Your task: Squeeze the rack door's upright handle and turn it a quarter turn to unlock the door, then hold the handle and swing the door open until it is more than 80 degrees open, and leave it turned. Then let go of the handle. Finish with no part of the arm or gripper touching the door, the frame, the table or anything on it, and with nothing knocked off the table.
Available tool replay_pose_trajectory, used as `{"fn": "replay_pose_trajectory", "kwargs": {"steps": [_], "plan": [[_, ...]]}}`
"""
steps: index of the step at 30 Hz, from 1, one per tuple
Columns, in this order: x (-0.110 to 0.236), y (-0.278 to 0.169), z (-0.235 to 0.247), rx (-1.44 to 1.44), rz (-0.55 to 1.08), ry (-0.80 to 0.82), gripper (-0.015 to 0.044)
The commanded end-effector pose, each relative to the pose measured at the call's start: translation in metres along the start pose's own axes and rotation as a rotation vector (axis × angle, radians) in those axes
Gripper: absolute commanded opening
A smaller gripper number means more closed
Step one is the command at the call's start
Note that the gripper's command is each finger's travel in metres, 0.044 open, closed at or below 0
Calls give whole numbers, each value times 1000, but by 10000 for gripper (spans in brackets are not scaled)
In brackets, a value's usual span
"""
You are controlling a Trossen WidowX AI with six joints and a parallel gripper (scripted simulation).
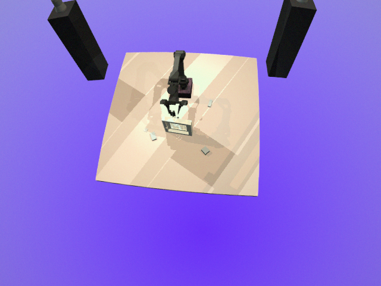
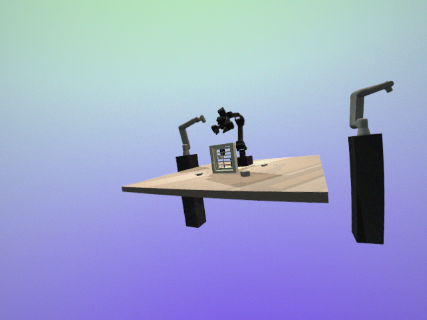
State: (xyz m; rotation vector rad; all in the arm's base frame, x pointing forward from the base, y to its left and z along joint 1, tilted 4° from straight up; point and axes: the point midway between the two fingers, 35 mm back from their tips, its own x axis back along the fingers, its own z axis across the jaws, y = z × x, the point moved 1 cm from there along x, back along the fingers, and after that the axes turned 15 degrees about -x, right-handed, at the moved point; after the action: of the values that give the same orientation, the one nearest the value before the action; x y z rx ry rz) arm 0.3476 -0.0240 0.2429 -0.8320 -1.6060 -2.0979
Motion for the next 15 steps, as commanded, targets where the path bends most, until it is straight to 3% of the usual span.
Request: {"fn": "replay_pose_trajectory", "kwargs": {"steps": [1,15], "plan": [[-6,-7,-7,-11,92,-39,294],[-16,-36,-31,-41,480,-175,294]]}}
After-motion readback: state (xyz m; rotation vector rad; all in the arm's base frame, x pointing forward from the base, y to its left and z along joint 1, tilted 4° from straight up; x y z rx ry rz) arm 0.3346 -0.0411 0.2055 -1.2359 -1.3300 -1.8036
